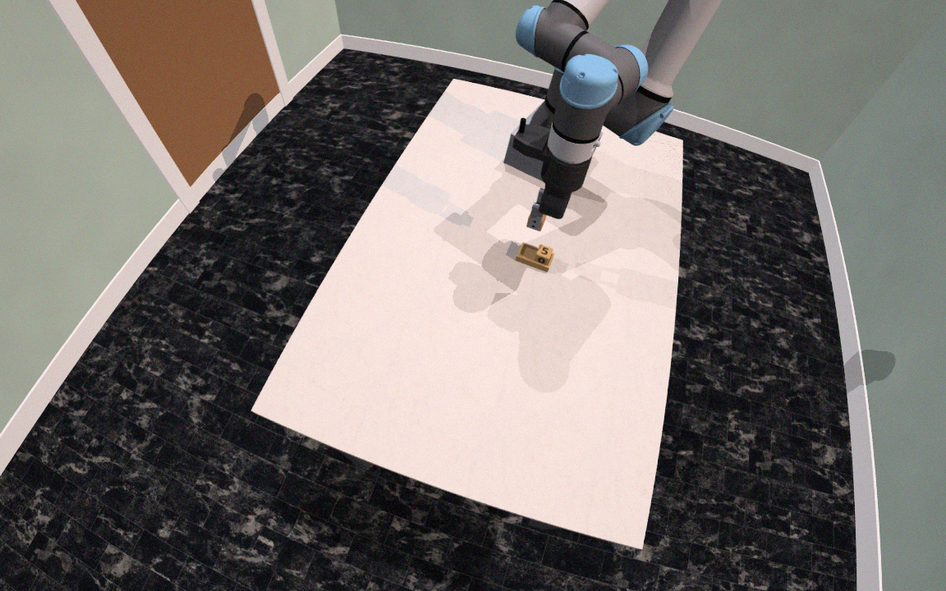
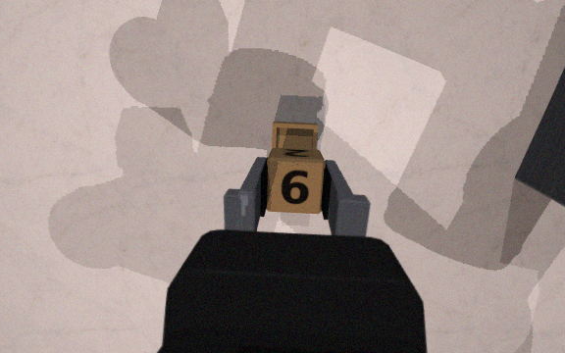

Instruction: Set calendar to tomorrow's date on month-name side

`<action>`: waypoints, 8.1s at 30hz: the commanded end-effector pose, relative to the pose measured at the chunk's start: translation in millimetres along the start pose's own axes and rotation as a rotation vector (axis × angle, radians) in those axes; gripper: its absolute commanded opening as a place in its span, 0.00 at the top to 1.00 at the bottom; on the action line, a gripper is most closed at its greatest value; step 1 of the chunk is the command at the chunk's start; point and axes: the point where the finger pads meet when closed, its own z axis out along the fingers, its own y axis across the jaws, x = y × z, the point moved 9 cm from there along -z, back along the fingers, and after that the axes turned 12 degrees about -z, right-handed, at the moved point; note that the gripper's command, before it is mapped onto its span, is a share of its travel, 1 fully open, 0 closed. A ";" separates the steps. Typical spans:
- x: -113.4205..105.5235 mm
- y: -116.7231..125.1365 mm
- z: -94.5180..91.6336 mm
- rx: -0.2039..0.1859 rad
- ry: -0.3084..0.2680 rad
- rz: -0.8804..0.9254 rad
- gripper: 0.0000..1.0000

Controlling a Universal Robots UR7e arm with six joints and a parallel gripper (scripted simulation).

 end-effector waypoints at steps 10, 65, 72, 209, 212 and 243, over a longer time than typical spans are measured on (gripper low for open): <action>8.7 -0.8 0.3 0.001 0.001 -0.108 0.43; 83.1 15.1 8.5 0.000 0.001 -1.462 0.43; 85.8 17.7 9.0 0.000 0.001 -1.539 0.43; 88.0 19.2 109.1 0.000 0.001 -1.563 0.43; 88.0 19.2 109.1 0.000 0.001 -1.563 0.43; 88.0 19.2 109.1 0.000 0.001 -1.563 0.43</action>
